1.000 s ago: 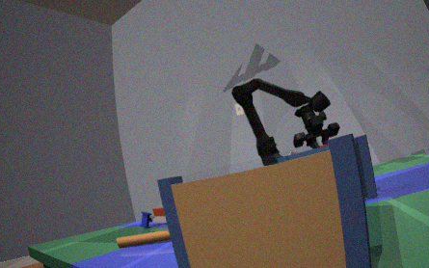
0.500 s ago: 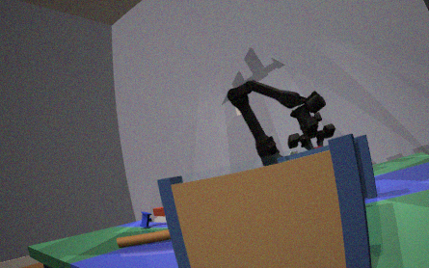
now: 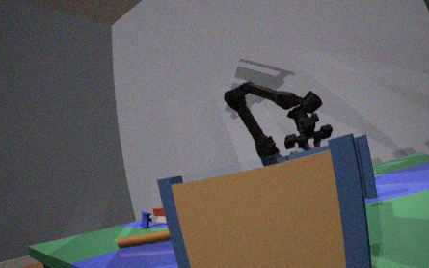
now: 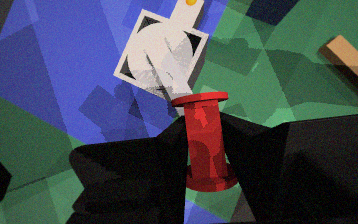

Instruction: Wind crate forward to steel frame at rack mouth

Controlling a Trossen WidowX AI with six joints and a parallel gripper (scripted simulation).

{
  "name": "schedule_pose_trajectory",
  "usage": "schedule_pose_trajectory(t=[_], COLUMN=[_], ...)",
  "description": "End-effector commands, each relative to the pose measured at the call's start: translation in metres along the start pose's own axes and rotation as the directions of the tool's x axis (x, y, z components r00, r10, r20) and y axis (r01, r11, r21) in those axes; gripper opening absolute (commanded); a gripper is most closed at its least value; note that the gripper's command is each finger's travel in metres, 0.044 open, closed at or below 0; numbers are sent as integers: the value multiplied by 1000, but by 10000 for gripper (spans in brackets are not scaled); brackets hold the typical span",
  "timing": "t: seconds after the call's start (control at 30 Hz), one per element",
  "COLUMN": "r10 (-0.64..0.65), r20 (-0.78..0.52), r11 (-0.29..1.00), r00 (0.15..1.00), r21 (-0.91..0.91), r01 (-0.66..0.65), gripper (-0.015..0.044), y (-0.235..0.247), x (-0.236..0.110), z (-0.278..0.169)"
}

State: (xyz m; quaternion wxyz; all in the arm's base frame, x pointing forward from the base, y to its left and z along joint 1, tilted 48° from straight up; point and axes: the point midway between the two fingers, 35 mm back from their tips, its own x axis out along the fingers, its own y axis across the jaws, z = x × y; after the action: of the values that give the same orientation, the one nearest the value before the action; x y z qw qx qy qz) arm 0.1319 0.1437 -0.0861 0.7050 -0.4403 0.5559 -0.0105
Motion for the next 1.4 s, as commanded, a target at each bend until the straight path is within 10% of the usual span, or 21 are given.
schedule_pose_trajectory(t=[0.0, 1.37], r10=[-47, -50], r20=[13, 13], r11=[999, 998], r00=[999, 999], r21=[26, 27], r01=[46, 49], gripper=[0, 0], y=[-16, -49], x=[8, 21], z=[8, 40])
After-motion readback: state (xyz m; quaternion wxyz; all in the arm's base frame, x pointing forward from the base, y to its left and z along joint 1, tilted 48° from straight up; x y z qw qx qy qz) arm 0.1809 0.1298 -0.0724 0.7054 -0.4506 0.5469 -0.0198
